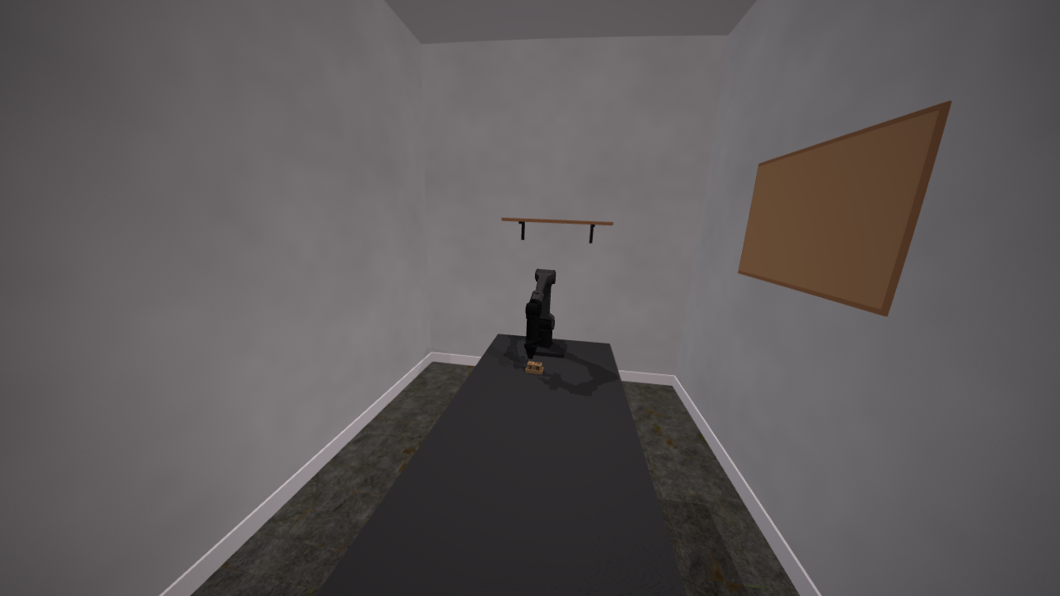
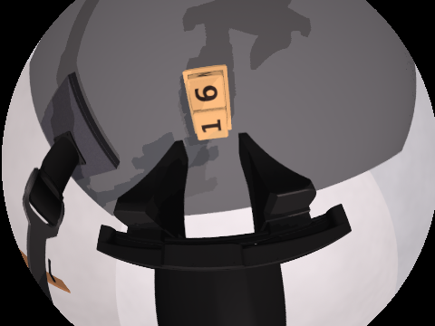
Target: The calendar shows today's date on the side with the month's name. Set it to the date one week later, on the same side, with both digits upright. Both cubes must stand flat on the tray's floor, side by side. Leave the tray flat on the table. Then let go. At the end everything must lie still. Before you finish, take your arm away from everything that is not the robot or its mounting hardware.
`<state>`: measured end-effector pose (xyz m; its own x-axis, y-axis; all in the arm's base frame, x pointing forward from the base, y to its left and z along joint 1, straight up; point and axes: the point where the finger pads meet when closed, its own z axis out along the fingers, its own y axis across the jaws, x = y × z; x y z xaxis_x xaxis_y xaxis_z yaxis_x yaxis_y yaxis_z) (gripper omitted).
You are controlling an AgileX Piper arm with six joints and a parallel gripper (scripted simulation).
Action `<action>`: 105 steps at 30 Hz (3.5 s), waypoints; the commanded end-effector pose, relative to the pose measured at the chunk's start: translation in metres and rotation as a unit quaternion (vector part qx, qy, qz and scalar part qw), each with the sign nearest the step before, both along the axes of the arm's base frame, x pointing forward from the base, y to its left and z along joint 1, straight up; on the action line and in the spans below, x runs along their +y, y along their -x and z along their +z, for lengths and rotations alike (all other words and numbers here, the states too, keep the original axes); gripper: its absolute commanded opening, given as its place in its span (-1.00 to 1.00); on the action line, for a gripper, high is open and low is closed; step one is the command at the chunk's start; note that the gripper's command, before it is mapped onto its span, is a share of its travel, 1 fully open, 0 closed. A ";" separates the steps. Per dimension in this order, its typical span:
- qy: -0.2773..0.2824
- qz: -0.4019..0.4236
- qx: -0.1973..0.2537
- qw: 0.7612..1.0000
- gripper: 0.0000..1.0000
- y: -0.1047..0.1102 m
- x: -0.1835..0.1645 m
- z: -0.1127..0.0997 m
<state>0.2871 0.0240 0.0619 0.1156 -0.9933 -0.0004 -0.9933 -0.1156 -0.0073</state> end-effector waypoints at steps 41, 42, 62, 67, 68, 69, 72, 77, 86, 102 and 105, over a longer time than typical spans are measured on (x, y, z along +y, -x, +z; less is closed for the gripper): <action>-0.001 0.000 0.001 1.000 0.24 0.000 -0.001 -0.025; -0.001 0.000 0.001 1.000 0.24 0.000 -0.001 -0.025; -0.001 0.000 0.001 1.000 0.24 0.000 -0.001 -0.025; -0.001 0.000 0.001 1.000 0.24 0.000 -0.001 -0.025; -0.001 0.000 0.001 1.000 0.24 0.000 -0.001 -0.025; -0.001 0.000 0.001 1.000 0.24 0.000 -0.001 -0.026; -0.001 0.000 0.002 1.000 0.24 0.000 -0.001 -0.028; -0.001 0.000 0.002 1.000 0.24 0.000 -0.001 -0.034; -0.001 0.000 0.002 1.000 0.24 0.000 -0.001 -0.046; -0.001 0.000 0.001 1.000 0.24 0.000 -0.001 -0.055; -0.001 0.000 0.001 1.000 0.24 0.000 -0.001 -0.055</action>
<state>0.2879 0.0234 0.0078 0.1157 -0.9933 -0.0005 -0.9933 -0.1157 -0.0087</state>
